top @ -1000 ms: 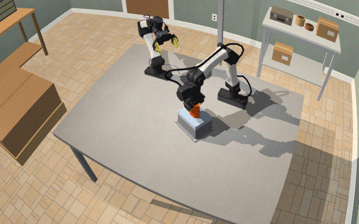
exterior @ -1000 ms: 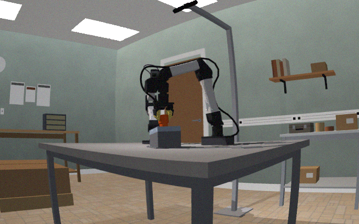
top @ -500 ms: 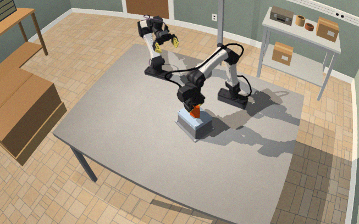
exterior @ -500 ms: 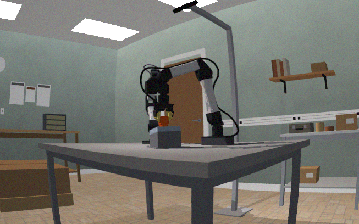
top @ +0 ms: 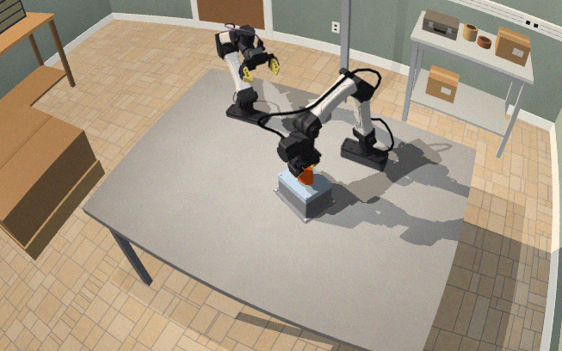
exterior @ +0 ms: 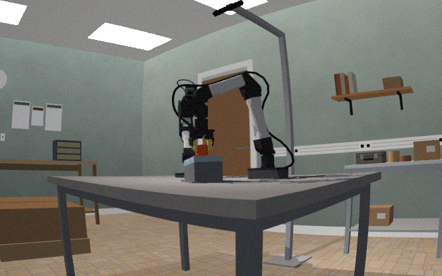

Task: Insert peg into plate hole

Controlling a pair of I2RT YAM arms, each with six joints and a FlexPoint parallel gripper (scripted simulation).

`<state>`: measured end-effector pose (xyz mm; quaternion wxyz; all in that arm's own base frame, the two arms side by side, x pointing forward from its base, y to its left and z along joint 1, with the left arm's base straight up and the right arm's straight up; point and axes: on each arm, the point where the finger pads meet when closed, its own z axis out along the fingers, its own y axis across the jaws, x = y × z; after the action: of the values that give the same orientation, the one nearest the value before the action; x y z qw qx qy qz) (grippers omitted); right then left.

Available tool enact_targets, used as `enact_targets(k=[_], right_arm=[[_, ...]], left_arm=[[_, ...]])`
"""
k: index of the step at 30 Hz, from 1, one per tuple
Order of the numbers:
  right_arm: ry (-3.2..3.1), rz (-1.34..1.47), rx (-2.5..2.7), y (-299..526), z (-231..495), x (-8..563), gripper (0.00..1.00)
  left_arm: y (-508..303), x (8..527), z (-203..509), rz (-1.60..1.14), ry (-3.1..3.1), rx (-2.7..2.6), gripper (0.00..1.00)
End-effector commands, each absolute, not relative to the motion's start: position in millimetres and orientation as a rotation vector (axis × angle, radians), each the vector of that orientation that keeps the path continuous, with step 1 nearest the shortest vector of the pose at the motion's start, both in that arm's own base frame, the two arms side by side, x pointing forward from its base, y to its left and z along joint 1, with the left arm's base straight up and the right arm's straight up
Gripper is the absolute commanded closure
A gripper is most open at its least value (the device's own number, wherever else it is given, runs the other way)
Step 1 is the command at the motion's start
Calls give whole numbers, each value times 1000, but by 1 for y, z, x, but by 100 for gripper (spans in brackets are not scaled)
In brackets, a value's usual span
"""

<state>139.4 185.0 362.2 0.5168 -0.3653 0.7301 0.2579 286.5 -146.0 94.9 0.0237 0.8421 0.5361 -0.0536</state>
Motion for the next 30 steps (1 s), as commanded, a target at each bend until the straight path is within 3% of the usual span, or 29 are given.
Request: enact_targets(k=[1, 6, 9, 10, 30], right_arm=[[1754, 619, -871, 182, 368, 137, 0], [1754, 619, -871, 182, 368, 137, 0], [1754, 619, -871, 182, 368, 137, 0], [1754, 619, -871, 182, 368, 137, 0], [1754, 619, -871, 182, 368, 137, 0]], left_arm=[[-148, 291, 95, -160, 1647, 2593, 65], [-147, 291, 105, -129, 1639, 2577, 65], [-146, 292, 112, -123, 1634, 2574, 32], [-145, 293, 123, -105, 1623, 2562, 30], [-142, 290, 140, -145, 1649, 2595, 30]])
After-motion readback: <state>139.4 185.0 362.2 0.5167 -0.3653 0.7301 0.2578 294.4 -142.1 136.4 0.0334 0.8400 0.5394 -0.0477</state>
